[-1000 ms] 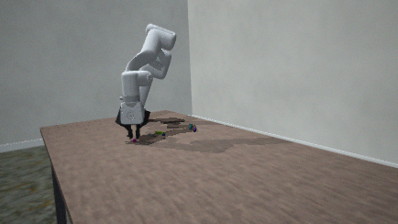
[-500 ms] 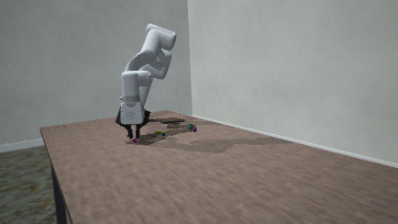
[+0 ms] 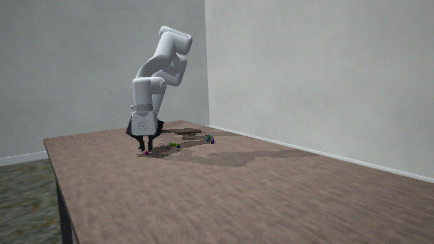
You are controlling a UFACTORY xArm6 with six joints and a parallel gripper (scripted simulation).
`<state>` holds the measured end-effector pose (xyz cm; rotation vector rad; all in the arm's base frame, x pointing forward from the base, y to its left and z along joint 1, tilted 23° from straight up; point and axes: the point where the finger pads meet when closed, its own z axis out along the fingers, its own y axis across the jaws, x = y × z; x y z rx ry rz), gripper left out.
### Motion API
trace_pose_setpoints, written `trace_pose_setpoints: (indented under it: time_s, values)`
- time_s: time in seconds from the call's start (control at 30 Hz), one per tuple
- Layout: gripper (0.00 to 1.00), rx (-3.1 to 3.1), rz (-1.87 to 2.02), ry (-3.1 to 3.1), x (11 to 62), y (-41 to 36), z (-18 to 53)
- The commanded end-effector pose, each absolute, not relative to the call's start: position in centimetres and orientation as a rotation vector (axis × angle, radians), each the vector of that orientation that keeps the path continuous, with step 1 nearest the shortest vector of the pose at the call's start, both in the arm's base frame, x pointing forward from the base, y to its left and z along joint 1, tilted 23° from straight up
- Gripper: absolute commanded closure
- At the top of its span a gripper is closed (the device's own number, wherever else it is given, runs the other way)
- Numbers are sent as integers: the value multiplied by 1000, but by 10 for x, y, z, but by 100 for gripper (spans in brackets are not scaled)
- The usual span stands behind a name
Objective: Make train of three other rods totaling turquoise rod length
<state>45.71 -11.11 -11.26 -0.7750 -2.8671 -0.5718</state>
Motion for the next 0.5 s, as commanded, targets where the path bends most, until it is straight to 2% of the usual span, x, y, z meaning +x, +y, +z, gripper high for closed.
trace_pose_setpoints:
  time_s: [0.0, 0.47]
  values:
    - [76, -776, -572, -2871, 459, -112, -111]
    - [76, -776, -572, -2871, 460, -113, -111]
